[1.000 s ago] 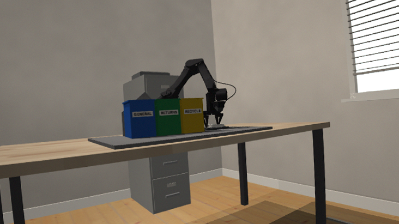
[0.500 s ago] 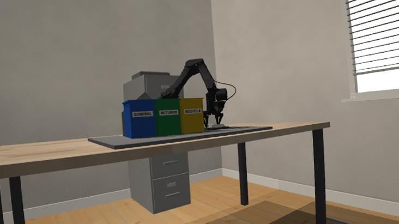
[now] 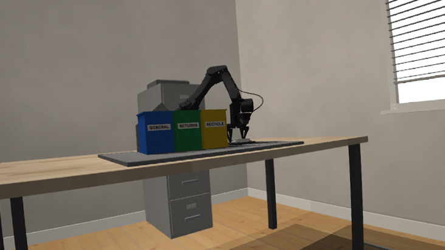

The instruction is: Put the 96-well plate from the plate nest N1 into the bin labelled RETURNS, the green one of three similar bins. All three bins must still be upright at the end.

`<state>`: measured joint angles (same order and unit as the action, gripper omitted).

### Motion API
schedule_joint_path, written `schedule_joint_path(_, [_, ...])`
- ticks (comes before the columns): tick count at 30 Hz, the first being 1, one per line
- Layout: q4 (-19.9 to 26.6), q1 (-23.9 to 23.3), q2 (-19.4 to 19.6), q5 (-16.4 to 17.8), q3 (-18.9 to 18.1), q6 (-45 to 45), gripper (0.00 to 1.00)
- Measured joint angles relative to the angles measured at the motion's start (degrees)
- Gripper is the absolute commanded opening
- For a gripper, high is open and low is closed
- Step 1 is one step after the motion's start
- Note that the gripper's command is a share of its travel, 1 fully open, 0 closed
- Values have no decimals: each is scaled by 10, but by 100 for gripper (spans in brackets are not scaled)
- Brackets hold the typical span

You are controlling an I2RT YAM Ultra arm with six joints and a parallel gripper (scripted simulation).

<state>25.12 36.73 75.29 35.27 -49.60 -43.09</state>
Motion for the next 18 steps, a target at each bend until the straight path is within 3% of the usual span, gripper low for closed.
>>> schedule_joint_path(8, [5, -5, -2, 4, 0, 5, 0])
schedule_joint_path(18, [48, -25, -23, 17, -5, 23, 0])
